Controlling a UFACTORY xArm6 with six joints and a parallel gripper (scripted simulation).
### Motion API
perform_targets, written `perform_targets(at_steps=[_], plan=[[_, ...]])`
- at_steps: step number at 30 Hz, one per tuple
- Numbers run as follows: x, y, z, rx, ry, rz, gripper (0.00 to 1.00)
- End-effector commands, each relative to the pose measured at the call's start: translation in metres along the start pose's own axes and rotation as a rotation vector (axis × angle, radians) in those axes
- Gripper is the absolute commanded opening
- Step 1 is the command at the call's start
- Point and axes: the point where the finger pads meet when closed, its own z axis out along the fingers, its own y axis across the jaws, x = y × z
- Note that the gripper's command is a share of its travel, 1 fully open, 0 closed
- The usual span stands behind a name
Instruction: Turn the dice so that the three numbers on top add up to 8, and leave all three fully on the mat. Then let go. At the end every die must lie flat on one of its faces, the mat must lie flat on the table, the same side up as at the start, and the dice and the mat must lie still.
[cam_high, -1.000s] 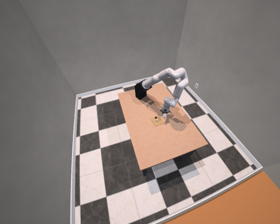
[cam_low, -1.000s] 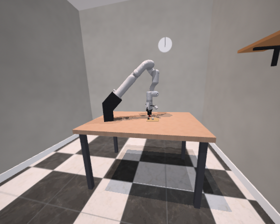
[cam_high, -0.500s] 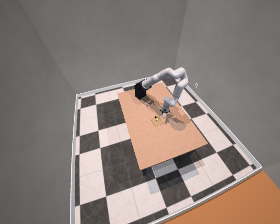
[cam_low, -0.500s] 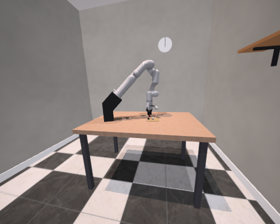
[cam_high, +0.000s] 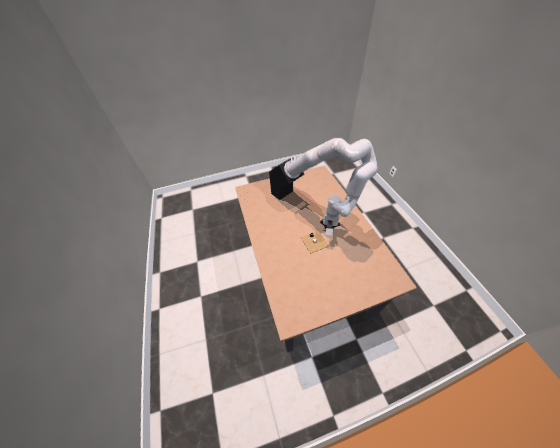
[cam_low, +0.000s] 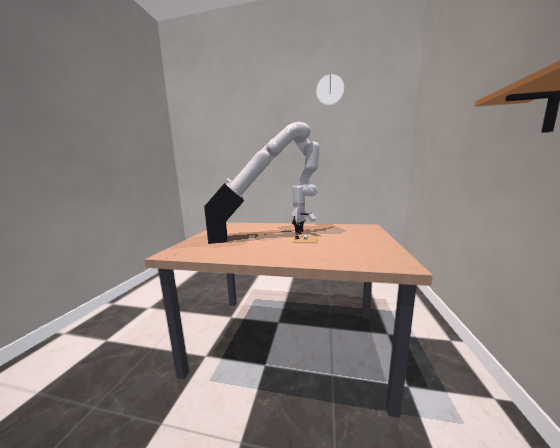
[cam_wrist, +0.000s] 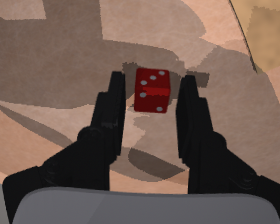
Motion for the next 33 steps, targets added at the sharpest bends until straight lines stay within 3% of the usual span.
perform_targets(at_steps=[1,33], plan=[[0.0005,-0.0006,0.0043,0.001,0.001,0.0,0.36],[0.0005,-0.0006,0.0082,0.001,0.001,0.0,0.36]])
